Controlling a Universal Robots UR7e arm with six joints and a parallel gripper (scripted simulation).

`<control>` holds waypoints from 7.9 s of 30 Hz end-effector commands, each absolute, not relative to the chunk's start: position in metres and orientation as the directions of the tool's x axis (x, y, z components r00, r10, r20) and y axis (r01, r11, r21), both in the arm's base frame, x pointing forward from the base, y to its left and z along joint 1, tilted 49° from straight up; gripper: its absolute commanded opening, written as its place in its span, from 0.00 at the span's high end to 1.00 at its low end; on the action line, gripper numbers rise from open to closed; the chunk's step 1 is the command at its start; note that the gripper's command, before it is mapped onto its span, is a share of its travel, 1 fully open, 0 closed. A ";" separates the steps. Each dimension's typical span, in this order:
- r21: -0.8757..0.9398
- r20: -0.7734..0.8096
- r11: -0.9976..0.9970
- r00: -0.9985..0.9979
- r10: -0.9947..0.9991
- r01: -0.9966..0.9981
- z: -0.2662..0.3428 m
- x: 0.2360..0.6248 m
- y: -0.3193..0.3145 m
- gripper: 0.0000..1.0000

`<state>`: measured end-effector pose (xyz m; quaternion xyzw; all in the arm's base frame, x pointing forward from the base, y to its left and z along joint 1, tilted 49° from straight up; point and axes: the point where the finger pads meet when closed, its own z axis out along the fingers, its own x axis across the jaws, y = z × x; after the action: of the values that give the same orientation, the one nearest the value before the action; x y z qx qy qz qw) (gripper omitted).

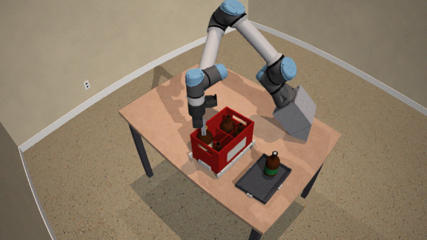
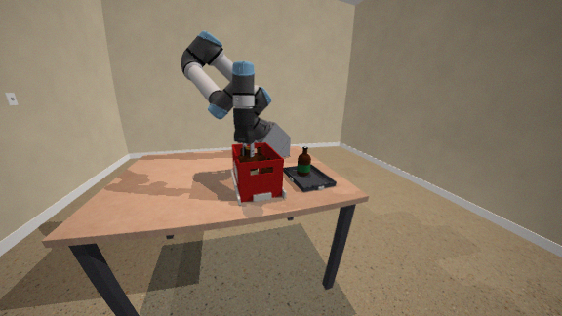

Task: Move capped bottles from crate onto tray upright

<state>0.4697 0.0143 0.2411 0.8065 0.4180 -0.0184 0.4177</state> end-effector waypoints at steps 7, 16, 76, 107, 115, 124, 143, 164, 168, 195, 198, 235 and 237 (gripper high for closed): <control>0.658 -0.379 -0.303 0.651 0.658 0.689 0.263 0.459 0.038 1.00; 0.658 -0.378 -0.302 0.651 0.658 0.689 0.275 0.454 0.050 1.00; 0.658 -0.379 -0.304 0.651 0.658 0.689 0.291 0.404 0.112 1.00; 0.658 -0.379 -0.304 0.651 0.658 0.689 0.255 0.399 0.143 1.00; 0.658 -0.379 -0.304 0.651 0.658 0.690 0.250 0.400 0.148 1.00; 0.658 -0.379 -0.304 0.651 0.658 0.689 0.237 0.400 0.160 1.00; 0.658 -0.379 -0.304 0.651 0.658 0.689 0.217 0.401 0.179 1.00; 0.657 -0.379 -0.304 0.651 0.658 0.690 0.199 0.401 0.196 1.00; 0.657 -0.379 -0.304 0.651 0.658 0.690 0.193 0.402 0.202 1.00; 0.657 -0.379 -0.304 0.651 0.658 0.690 0.164 0.402 0.230 1.00; 0.657 -0.379 -0.304 0.651 0.658 0.690 0.163 0.402 0.231 1.00; 0.657 -0.379 -0.304 0.651 0.658 0.690 0.123 0.403 0.269 1.00; 0.657 -0.379 -0.304 0.651 0.658 0.690 0.120 0.403 0.272 1.00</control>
<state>0.4031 0.2661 0.1250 0.8071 0.4173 -0.0196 0.4172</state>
